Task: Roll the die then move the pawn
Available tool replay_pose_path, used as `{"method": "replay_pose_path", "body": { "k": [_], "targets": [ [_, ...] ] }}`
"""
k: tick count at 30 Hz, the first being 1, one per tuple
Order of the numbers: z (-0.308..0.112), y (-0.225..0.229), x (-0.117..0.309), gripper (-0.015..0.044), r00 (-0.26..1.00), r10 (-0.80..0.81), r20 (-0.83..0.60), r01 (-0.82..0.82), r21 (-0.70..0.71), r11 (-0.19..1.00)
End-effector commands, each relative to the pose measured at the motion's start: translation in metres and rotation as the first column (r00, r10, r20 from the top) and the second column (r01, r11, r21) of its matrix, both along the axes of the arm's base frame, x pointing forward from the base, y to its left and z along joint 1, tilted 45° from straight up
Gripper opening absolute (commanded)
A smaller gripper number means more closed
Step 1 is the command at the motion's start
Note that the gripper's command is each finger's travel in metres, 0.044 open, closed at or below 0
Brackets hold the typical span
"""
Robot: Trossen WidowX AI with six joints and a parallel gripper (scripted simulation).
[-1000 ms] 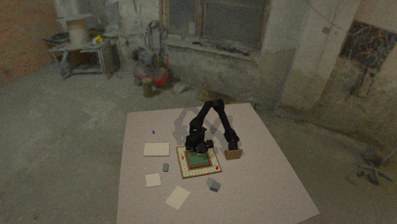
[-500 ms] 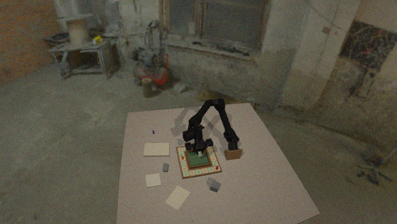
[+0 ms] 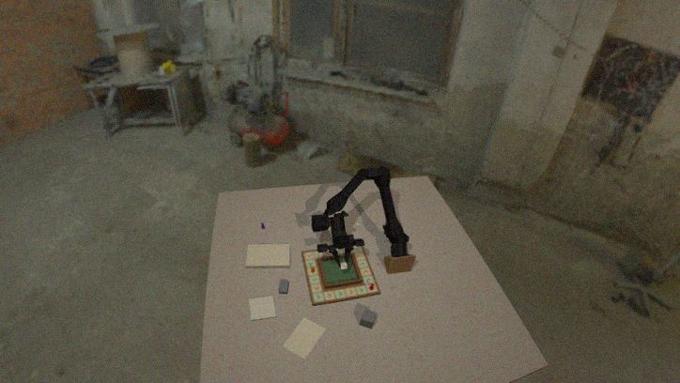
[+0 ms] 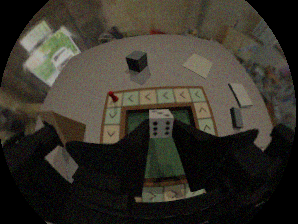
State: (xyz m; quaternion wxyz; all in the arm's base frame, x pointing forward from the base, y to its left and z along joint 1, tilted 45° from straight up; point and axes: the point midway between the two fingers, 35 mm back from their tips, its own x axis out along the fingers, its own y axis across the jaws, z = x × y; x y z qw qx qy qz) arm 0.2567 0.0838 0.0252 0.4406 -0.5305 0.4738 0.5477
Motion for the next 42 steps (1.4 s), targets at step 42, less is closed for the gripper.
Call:
{"method": "replay_pose_path", "body": {
  "k": [42],
  "targets": [
    [0.045,0.007,0.006,0.0,1.0,0.017,0.019,-0.019,0.097,0.995]
  ]
}}
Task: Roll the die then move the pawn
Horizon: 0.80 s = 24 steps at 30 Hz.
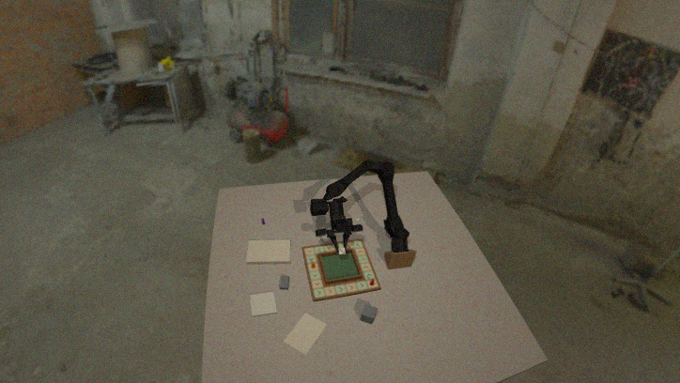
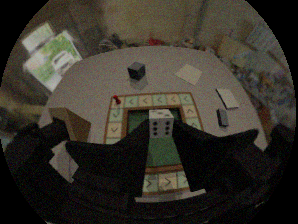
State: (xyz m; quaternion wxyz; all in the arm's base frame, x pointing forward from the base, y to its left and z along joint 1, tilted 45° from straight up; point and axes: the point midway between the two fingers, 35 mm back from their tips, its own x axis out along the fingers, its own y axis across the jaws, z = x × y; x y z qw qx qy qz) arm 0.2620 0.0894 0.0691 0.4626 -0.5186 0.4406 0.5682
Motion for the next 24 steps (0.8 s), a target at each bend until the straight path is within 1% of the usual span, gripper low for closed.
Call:
{"method": "replay_pose_path", "body": {
  "k": [1,24],
  "targets": [
    [0.0014,0.0014,0.0009,0.0,1.0,0.0,0.002,0.0,0.008,1.0],
    [0.0001,0.0,0.0,0.0,1.0,-0.001,0.0,0.001,0.0,1.0]
  ]
}}
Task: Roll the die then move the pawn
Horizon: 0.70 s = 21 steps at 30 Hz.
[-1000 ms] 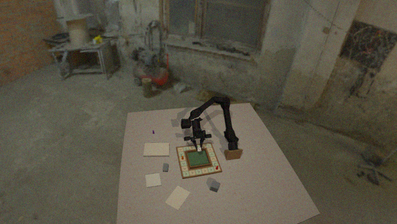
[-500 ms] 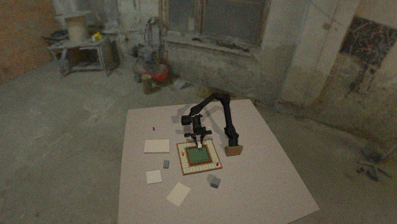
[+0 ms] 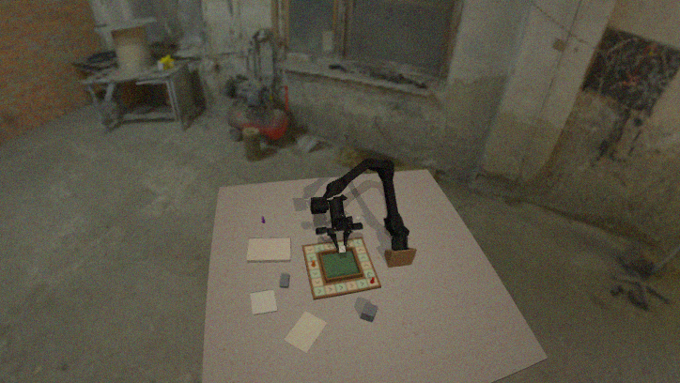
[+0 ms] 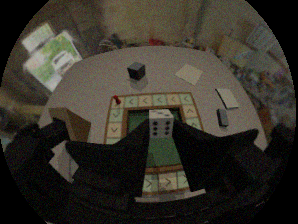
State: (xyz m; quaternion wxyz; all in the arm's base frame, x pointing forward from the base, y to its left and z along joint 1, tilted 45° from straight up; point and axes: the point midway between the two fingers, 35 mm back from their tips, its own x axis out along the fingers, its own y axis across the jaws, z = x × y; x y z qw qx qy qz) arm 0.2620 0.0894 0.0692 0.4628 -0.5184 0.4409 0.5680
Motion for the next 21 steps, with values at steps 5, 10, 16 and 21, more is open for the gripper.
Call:
{"method": "replay_pose_path", "body": {
  "k": [5,10,16,21],
  "targets": [
    [0.0,0.0,0.0,0.0,1.0,0.0,0.0,0.0,0.0,1.0],
    [0.0,0.0,0.0,0.0079,1.0,0.0,0.0,0.0,0.0,1.0],
    [0.002,0.002,0.0,0.0236,1.0,0.0,0.0,0.0,0.001,1.0],
    [0.029,0.028,-0.005,0.0368,1.0,0.001,0.001,-0.001,0.009,1.0]
  ]
}}
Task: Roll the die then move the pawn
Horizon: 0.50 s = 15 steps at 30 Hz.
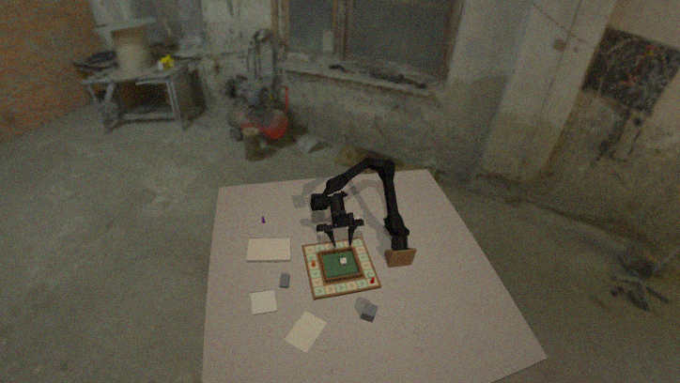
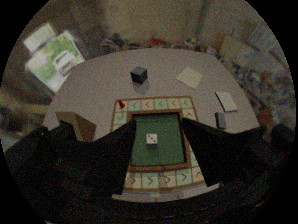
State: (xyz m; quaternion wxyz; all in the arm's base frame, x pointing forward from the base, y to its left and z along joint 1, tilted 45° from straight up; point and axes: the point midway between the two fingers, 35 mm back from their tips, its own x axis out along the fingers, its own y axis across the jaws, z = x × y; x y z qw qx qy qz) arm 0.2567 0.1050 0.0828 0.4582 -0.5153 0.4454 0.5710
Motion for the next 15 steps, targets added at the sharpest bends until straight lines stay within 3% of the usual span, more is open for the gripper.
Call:
{"method": "replay_pose_path", "body": {
  "k": [1,3,5,8,11,13,15],
  "targets": [
    [0.015,0.012,0.001,0.0394,1.0,0.0,0.016,0.0,0.013,1.0],
    [0.015,0.012,0.001,0.044,1.0,0.0,0.016,0.0,0.013,1.0],
    [0.008,0.01,0.0,0.044,1.0,-0.01,0.003,0.01,-0.056,0.998],
    [-0.017,0.002,-0.003,0.044,1.0,-0.03,0.003,0.029,-0.358,0.933],
    [-0.031,-0.003,-0.001,0.044,0.996,0.025,0.086,0.035,-0.631,0.775],
    [-0.034,-0.001,0.002,0.044,0.988,0.079,0.136,0.044,-0.72,0.693],
    [-0.034,-0.001,0.003,0.044,0.986,0.087,0.143,0.046,-0.73,0.682]
  ]
}}
